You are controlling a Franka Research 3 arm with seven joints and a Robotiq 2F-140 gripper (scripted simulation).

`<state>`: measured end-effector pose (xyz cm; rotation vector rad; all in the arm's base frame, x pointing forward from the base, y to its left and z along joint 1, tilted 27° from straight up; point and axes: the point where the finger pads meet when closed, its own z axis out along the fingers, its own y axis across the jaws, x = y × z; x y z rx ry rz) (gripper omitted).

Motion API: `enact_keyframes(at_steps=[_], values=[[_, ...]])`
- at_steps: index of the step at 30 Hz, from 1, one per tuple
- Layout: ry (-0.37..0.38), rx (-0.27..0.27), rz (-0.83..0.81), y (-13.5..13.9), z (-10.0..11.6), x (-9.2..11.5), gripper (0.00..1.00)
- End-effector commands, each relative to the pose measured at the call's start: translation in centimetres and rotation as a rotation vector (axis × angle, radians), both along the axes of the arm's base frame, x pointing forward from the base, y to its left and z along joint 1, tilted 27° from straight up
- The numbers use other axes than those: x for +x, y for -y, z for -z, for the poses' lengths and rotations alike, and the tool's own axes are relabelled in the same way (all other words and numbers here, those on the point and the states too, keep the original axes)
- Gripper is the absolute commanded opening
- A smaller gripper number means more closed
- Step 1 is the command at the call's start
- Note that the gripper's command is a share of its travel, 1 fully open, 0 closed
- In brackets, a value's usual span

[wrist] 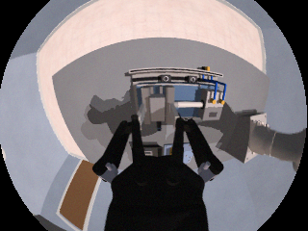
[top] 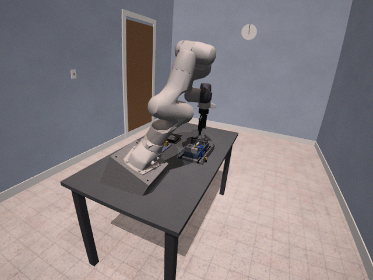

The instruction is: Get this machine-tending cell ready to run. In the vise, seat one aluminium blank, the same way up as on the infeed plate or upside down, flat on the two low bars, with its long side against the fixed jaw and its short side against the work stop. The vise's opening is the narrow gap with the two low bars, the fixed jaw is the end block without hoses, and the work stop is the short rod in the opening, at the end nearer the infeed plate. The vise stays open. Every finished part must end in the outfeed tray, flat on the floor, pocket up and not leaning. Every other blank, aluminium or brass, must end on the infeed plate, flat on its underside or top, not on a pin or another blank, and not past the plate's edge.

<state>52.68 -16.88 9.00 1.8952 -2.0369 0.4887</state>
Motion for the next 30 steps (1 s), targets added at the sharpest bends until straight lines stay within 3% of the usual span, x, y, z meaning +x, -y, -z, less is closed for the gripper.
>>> enact_keyframes(at_steps=[1,14,30], values=[[0.003,0.0,-0.001,-0.1,0.0,0.1,0.4],[0.003,0.0,-0.001,-0.4,-0.4,0.1,0.4],[0.003,0.0,-0.001,-2.0,-3.6,0.1,0.4]])
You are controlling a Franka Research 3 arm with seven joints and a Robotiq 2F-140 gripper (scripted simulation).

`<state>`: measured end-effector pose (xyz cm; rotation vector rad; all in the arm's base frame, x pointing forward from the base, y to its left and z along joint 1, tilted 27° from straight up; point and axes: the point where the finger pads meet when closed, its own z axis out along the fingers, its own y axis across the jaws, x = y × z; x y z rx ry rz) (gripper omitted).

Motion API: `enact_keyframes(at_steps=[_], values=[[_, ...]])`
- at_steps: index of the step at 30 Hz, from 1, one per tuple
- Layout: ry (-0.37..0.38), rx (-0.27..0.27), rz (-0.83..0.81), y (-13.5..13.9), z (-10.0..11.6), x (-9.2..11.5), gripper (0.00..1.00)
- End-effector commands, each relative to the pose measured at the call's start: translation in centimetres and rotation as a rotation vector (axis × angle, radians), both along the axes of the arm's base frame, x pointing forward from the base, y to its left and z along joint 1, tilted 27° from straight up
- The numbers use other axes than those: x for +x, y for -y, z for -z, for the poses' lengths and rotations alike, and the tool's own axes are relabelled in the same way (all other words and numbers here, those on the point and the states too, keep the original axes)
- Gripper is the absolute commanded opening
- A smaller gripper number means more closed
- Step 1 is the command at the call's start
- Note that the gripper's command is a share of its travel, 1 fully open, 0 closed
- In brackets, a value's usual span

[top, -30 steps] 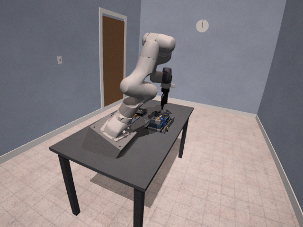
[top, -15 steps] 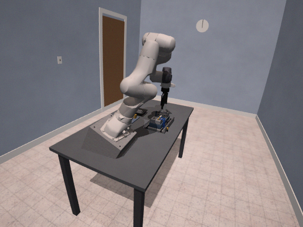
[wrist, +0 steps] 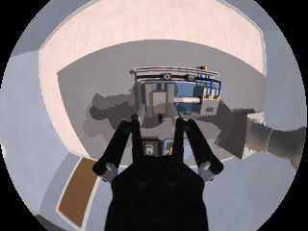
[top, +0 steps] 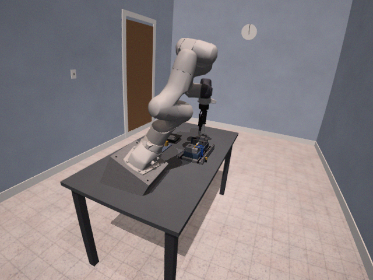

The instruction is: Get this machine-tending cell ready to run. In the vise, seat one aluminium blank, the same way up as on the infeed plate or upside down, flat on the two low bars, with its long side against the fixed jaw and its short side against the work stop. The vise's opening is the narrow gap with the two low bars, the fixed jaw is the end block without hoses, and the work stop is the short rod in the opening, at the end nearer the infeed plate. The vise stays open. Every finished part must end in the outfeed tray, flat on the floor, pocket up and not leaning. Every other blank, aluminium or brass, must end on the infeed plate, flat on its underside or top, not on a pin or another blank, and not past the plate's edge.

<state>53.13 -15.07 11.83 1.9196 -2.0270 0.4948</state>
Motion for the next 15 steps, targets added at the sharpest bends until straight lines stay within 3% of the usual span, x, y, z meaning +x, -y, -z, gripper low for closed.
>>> enact_keyframes(at_steps=[1,15], values=[[-0.003,-0.004,0.018,-0.3,-1.1,-0.3,0.4],[-0.003,-0.004,0.018,-1.6,-3.7,-0.4,0.4]])
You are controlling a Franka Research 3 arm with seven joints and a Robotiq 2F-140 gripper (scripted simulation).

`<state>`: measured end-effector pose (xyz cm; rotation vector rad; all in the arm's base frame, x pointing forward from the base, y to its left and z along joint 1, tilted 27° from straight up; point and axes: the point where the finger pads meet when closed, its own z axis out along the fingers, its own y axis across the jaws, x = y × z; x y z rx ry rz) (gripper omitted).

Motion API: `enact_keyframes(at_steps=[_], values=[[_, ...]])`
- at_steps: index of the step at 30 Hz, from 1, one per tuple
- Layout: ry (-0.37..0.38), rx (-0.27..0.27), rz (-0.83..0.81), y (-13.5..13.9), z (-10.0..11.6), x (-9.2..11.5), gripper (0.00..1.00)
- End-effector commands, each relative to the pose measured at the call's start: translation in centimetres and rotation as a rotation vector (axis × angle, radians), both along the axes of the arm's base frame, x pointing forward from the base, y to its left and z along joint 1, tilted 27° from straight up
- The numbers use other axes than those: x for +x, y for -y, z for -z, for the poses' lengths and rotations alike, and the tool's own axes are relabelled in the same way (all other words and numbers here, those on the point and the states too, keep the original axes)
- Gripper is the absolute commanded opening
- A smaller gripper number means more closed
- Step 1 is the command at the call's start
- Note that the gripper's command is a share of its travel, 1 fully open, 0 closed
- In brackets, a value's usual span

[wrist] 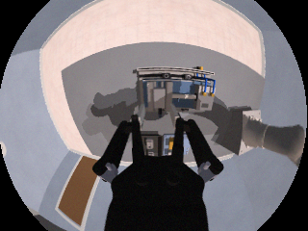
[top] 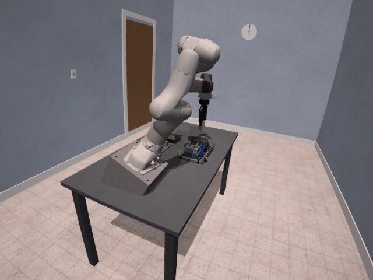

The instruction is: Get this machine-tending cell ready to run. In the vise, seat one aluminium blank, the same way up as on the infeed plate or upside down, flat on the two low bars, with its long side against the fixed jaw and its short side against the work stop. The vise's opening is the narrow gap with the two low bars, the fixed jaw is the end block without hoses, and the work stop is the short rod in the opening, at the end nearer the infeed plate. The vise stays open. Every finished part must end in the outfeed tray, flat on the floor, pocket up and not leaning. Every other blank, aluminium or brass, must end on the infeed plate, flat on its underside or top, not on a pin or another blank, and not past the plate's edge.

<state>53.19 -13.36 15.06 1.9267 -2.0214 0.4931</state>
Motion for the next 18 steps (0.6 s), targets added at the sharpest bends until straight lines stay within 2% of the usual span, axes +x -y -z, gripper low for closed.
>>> enact_keyframes(at_steps=[1,8,9,18], values=[[-0.001,-0.006,0.024,0.05,-0.54,-0.42,0.4],[-0.001,-0.006,0.024,-0.07,-0.78,-0.42,0.4],[-0.001,-0.006,0.024,-0.07,-0.78,-0.42,0.0],[-0.001,-0.006,0.024,-0.07,-0.78,-0.42,0.0]])
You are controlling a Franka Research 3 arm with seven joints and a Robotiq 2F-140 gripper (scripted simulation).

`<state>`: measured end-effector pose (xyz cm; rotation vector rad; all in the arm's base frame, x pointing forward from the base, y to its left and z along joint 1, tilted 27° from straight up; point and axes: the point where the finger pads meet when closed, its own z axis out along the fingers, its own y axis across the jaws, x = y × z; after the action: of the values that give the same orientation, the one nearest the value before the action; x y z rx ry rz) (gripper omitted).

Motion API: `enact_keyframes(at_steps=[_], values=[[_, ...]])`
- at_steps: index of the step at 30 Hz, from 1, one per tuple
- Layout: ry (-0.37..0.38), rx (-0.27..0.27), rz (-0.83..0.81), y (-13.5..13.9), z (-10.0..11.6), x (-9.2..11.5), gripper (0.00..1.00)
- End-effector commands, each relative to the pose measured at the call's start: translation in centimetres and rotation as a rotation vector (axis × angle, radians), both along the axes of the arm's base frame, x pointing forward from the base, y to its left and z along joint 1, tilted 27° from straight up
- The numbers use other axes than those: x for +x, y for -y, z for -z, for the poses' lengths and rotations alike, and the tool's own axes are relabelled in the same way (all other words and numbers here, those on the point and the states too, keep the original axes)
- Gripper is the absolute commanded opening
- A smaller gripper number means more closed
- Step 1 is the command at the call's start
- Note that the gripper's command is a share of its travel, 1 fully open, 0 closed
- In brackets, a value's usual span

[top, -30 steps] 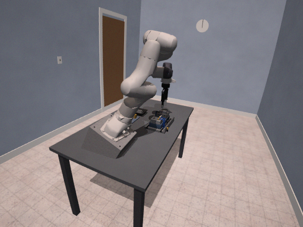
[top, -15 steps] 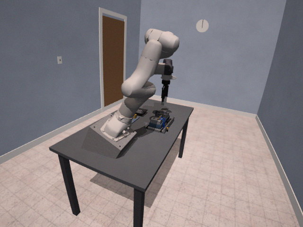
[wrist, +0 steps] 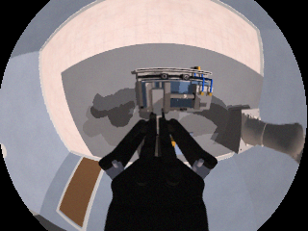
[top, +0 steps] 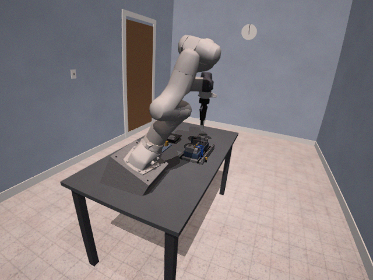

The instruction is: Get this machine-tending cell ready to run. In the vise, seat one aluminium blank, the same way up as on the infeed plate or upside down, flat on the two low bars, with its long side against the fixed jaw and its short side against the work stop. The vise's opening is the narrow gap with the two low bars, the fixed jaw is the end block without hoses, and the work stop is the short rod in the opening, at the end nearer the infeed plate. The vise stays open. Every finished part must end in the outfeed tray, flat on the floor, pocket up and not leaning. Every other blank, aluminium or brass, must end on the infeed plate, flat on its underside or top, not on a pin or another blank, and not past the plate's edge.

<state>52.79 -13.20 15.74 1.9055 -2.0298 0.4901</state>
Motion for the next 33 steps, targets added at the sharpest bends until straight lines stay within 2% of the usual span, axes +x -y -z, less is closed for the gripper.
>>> enact_keyframes(at_steps=[1,25,28,30,33], values=[[0.003,0.0,0.008,0.08,-0.1,-0.03,0.0],[0.003,0.0,0.01,0.09,-0.11,-0.03,0.0],[0.044,0.0,0.089,0.33,-0.23,-0.05,0.0],[0.044,0.0,0.089,0.33,-0.23,-0.05,0.0],[0.107,0.001,0.214,0.7,-0.42,-0.08,0.0]])
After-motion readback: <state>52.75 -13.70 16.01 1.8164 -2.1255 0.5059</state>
